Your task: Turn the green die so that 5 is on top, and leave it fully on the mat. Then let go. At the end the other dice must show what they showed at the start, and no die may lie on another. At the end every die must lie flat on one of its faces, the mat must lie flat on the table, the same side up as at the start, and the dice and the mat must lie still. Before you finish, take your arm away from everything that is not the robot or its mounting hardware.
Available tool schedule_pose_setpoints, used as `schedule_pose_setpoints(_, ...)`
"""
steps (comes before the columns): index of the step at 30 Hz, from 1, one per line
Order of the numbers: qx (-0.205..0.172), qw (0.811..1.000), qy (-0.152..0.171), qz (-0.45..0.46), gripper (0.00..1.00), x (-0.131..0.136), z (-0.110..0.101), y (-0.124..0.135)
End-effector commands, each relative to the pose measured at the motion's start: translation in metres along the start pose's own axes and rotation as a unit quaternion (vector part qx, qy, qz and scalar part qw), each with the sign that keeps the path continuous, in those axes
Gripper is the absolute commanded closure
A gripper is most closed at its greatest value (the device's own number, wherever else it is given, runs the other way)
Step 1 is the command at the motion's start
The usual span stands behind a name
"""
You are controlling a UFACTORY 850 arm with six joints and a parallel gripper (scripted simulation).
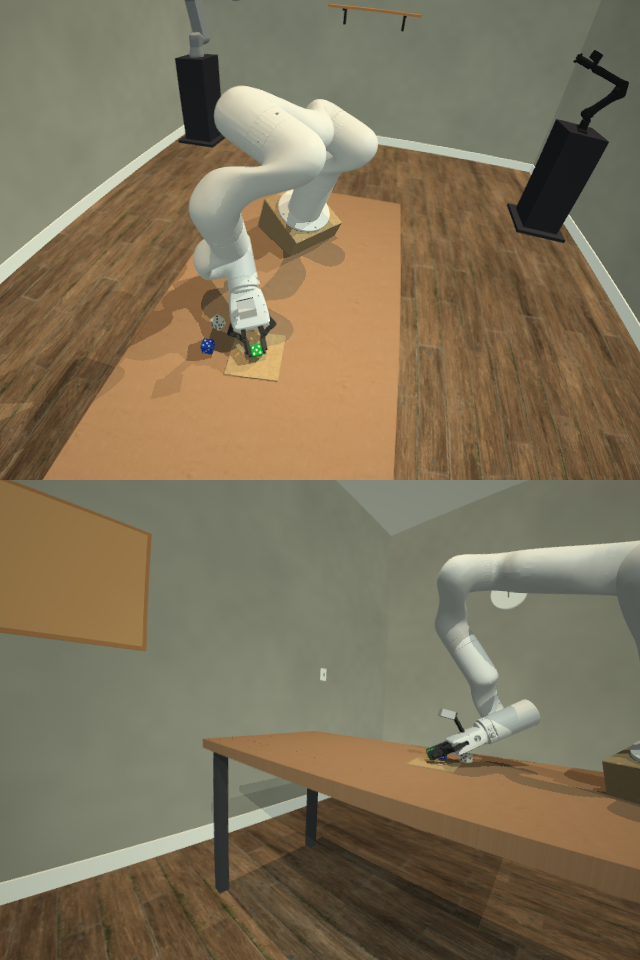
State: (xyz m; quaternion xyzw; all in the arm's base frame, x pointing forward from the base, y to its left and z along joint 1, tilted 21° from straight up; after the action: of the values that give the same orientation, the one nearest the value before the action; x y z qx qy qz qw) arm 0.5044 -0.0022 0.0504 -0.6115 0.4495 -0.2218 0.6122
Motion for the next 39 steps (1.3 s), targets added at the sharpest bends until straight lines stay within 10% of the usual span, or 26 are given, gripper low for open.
schedule_pose_setpoints(1,0.001,1.000,0.000,0.000,0.73,0.0005,0.0009,0.0010)
schedule_pose_setpoints(39,0.000,1.000,0.000,0.000,0.73,0.0018,0.0052,0.0091)
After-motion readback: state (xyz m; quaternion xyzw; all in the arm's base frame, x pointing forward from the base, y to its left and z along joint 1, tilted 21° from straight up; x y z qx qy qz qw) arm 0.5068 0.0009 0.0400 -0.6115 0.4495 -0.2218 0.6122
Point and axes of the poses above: the point where the finger pads meet when closed, its own z axis out along the fingers, its own x axis across the jaws, y = z × x, the point moved 4 cm from there along -z, back along the fingers, and after that the axes turned 9 degrees about z, right-handed, at the moved point
